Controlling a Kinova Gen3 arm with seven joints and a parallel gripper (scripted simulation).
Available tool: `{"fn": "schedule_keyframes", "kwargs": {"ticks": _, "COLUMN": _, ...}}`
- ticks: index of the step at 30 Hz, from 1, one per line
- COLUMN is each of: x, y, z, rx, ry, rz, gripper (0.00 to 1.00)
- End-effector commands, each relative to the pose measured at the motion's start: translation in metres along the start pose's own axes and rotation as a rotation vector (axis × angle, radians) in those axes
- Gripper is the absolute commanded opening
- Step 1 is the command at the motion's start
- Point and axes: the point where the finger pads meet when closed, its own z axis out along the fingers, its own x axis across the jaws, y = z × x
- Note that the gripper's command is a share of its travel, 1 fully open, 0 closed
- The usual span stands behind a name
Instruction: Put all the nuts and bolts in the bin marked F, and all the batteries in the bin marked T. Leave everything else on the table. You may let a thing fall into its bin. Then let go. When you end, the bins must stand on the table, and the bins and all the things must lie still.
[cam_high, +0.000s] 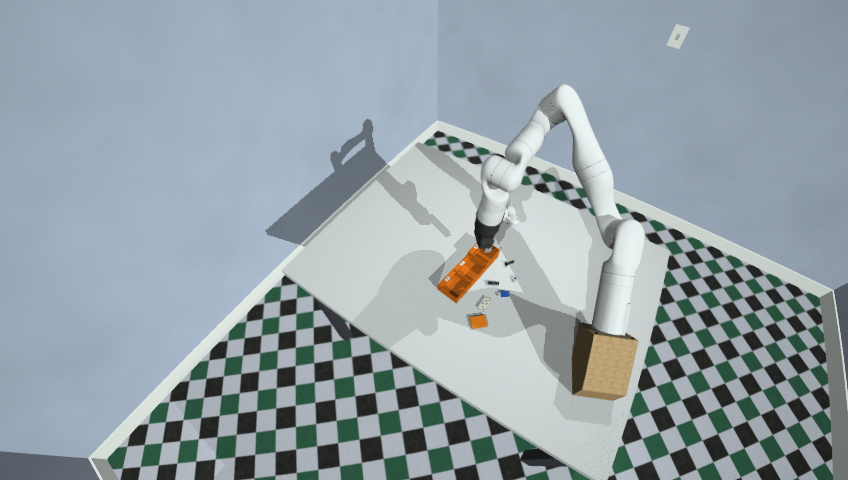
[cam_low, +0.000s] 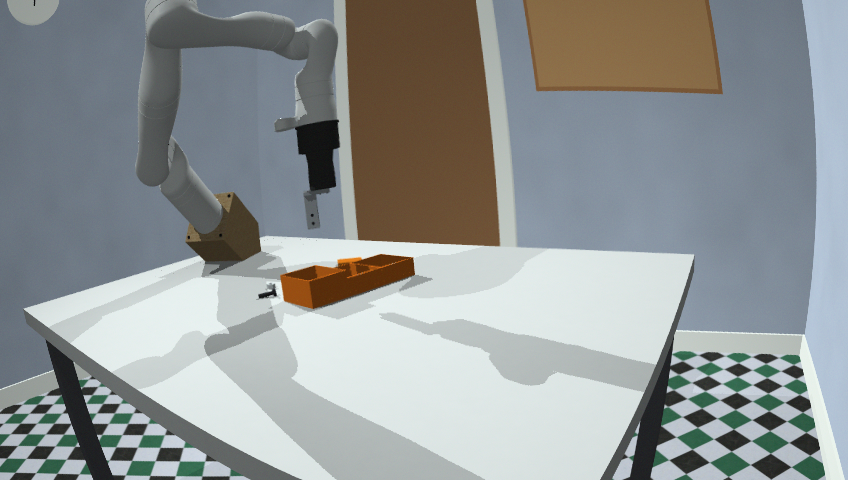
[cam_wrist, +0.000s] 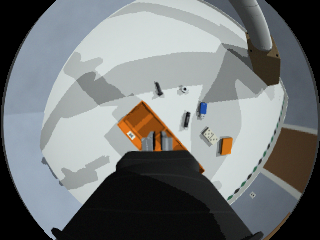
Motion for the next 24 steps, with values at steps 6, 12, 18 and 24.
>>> {"fn": "schedule_keyframes", "kwargs": {"ticks": 6, "x": -0.042, "y": -0.005, "z": 0.039, "rx": 0.007, "ry": 0.013, "rz": -0.321, "gripper": 0.31}}
{"fn": "schedule_keyframes", "kwargs": {"ticks": 12, "x": -0.042, "y": -0.005, "z": 0.039, "rx": 0.009, "ry": 0.016, "rz": -0.558, "gripper": 0.31}}
{"fn": "schedule_keyframes", "kwargs": {"ticks": 18, "x": -0.042, "y": -0.005, "z": 0.039, "rx": 0.014, "ry": 0.025, "rz": -0.807, "gripper": 0.31}}
{"fn": "schedule_keyframes", "kwargs": {"ticks": 24, "x": -0.042, "y": -0.005, "z": 0.039, "rx": 0.011, "ry": 0.028, "rz": -1.075, "gripper": 0.31}}
